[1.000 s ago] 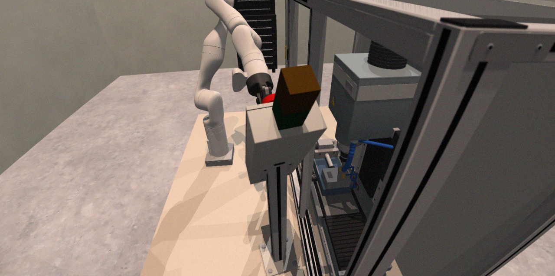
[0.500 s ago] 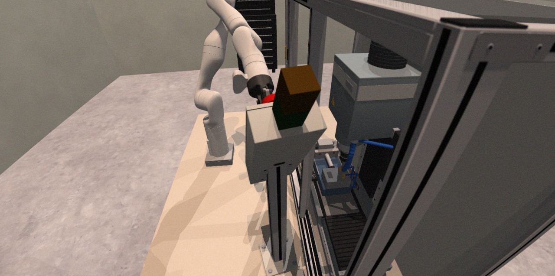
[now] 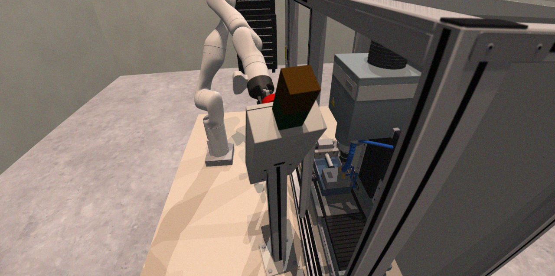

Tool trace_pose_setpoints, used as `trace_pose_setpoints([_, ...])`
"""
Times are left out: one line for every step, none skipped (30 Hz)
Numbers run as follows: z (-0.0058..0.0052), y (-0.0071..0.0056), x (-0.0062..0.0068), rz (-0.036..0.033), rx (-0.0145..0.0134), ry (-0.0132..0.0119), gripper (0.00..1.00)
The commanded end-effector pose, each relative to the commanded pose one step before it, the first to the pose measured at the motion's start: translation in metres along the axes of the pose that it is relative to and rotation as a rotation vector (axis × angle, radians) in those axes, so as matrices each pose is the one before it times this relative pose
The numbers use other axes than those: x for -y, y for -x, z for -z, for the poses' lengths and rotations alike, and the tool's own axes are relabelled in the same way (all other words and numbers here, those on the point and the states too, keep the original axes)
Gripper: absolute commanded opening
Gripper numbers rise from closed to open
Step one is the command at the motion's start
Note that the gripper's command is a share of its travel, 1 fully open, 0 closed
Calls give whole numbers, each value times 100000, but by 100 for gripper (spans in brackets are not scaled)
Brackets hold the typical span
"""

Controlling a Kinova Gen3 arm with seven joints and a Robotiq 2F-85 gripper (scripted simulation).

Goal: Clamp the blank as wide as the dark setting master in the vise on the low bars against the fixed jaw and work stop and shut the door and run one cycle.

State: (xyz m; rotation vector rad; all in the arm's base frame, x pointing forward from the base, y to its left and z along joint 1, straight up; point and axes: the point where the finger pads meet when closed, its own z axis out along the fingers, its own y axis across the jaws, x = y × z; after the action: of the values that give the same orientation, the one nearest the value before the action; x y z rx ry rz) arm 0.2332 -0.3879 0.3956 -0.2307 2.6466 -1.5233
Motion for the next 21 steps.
trace_pose_setpoints([-151,16,4,-653,512,-60,10])
trace_pose_setpoints([0,0,0,0,0,0,10])
trace_pose_setpoints([0,0,0,0,0,0,10])
trace_pose_setpoints([0,0,0,0,0,0,10])
trace_pose_setpoints([0,0,0,0,0,0,10])
trace_pose_setpoints([0,0,0,0,0,0,10])
trace_pose_setpoints([50,-55,52,427,-475,-26,10])
trace_pose_setpoints([-80,14,-13,-107,119,6,10])
trace_pose_setpoints([-80,14,-13,-107,119,6,10])
trace_pose_setpoints([-80,14,-13,-107,119,6,10])
trace_pose_setpoints([-80,14,-13,-107,119,6,10])
trace_pose_setpoints([0,0,0,0,0,0,10])
trace_pose_setpoints([0,0,0,0,0,0,10])
trace_pose_setpoints([0,0,0,0,0,0,10])
trace_pose_setpoints([0,0,0,0,0,0,10])
trace_pose_setpoints([0,0,0,0,0,0,10])
trace_pose_setpoints([0,0,0,0,0,0,10])
trace_pose_setpoints([0,0,0,0,0,0,10])
trace_pose_setpoints([0,0,0,0,0,0,10])
trace_pose_setpoints([0,0,0,0,0,0,10])
trace_pose_setpoints([0,0,0,0,0,0,10])
